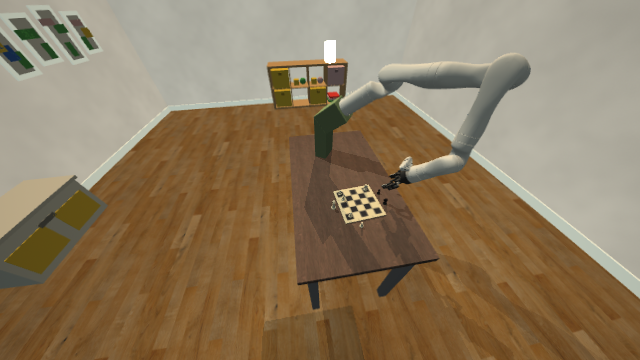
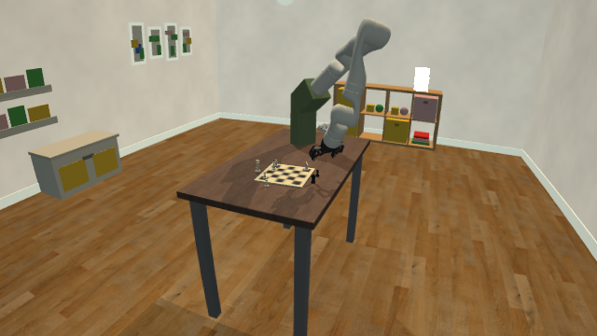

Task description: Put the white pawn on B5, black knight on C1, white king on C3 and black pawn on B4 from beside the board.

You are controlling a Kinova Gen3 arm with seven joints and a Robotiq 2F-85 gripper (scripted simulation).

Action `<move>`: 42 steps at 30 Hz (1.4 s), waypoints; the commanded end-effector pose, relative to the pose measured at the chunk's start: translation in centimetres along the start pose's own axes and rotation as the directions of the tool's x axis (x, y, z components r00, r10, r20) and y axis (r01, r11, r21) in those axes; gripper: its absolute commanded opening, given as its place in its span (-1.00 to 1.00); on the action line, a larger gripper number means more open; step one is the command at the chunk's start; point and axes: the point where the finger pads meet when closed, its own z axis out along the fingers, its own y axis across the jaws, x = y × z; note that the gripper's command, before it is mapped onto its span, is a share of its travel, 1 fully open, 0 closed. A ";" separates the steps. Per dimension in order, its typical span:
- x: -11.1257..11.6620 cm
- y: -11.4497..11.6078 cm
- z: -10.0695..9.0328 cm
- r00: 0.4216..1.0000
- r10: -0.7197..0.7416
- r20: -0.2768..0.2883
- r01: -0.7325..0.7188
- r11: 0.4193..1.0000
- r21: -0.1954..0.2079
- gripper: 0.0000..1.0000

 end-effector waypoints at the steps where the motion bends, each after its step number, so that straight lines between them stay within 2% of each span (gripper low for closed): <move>1: 0.3 -0.5 0.1 1.000 0.012 0.003 -0.012 1.000 -0.015 1.00; 8: 0.2 -0.5 0.1 1.000 0.012 0.004 -0.012 1.000 -0.015 1.00; 9: -0.3 -1.5 0.1 0.998 0.047 0.044 -0.046 0.998 -0.035 1.00; 20: -0.1 -1.4 0.1 0.998 0.047 0.037 -0.046 0.998 -0.038 1.00; 21: -0.4 -2.5 0.1 0.994 0.083 0.073 -0.079 0.995 -0.059 1.00; 35: -0.3 -2.4 0.1 0.994 0.083 0.069 -0.079 0.995 -0.061 1.00; 36: -0.6 -3.5 0.0 0.988 0.119 0.102 -0.111 0.990 -0.083 1.00; 42: -0.5 -3.5 0.0 0.988 0.119 0.102 -0.111 0.990 -0.083 1.00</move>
